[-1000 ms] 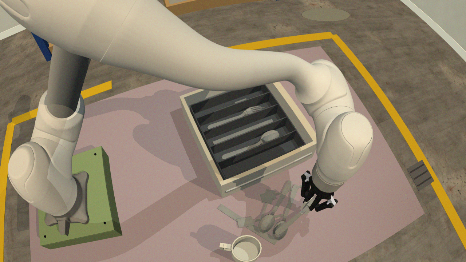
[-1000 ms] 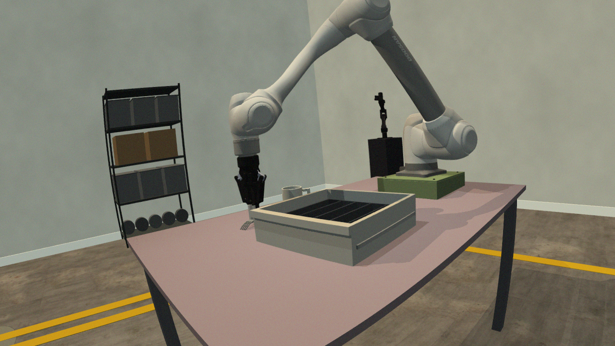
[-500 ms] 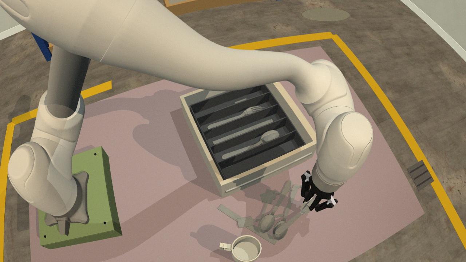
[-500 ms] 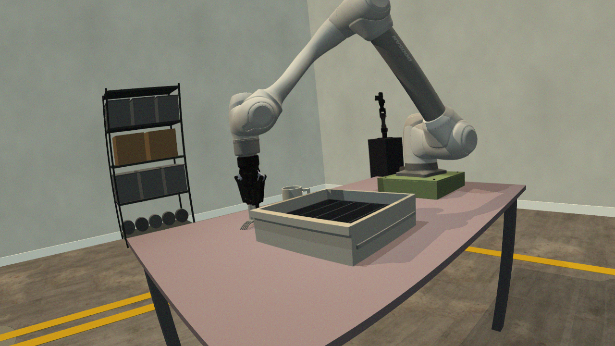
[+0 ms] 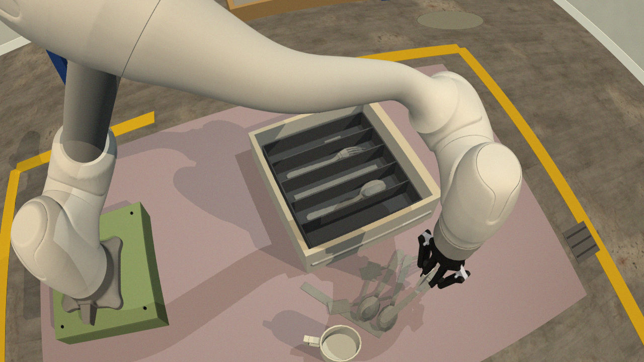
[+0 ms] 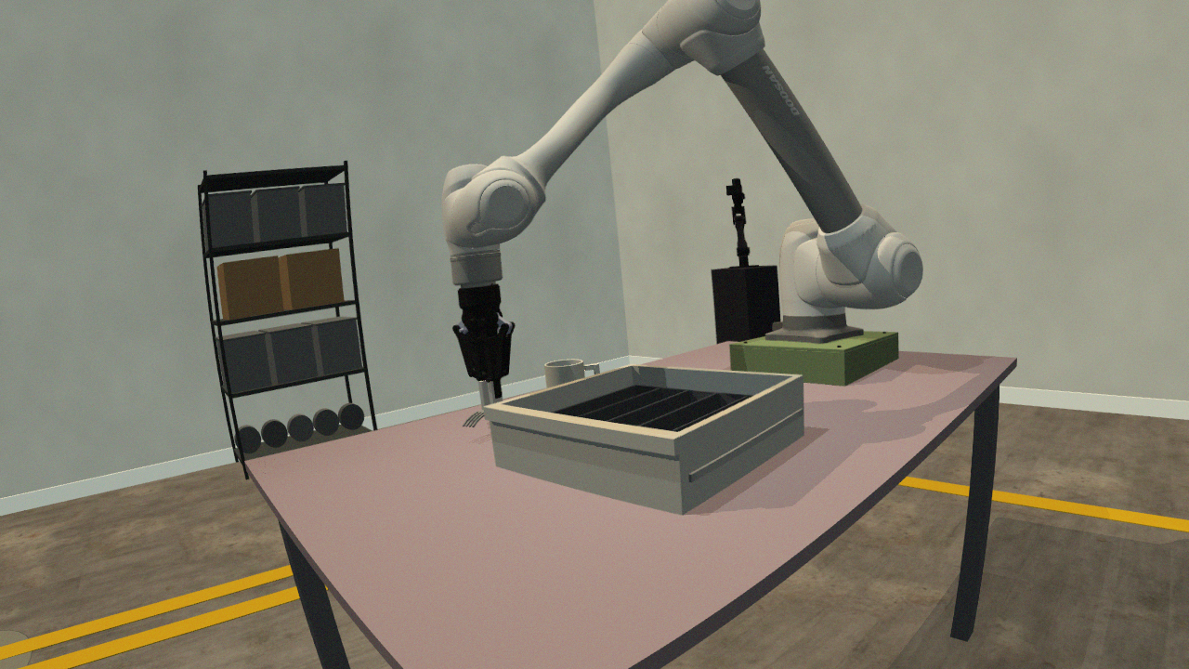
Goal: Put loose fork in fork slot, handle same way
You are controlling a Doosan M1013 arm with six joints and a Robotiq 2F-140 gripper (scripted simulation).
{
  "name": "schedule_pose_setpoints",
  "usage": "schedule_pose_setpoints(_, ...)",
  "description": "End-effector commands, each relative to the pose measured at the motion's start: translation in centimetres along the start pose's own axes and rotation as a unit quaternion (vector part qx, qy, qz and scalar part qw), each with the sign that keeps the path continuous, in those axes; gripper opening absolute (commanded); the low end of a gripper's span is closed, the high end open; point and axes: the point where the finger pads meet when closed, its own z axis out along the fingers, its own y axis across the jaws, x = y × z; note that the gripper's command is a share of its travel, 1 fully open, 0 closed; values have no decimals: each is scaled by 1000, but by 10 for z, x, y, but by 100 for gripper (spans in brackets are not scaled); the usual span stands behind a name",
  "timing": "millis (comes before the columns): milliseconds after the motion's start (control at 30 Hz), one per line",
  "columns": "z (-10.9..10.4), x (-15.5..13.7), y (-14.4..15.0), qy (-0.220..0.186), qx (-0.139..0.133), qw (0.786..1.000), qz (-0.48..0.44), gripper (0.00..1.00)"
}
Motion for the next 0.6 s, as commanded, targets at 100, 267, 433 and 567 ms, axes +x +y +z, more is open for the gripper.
schedule_pose_setpoints(100, -30, 1, 0, 2, 1, 1000, 0, 2)
schedule_pose_setpoints(267, -58, 1, 0, 2, 1, 1000, 0, 2)
schedule_pose_setpoints(433, -86, 1, 0, 2, 1, 1000, 0, 2)
schedule_pose_setpoints(567, -97, 1, 0, 2, 1, 1000, 0, 2)
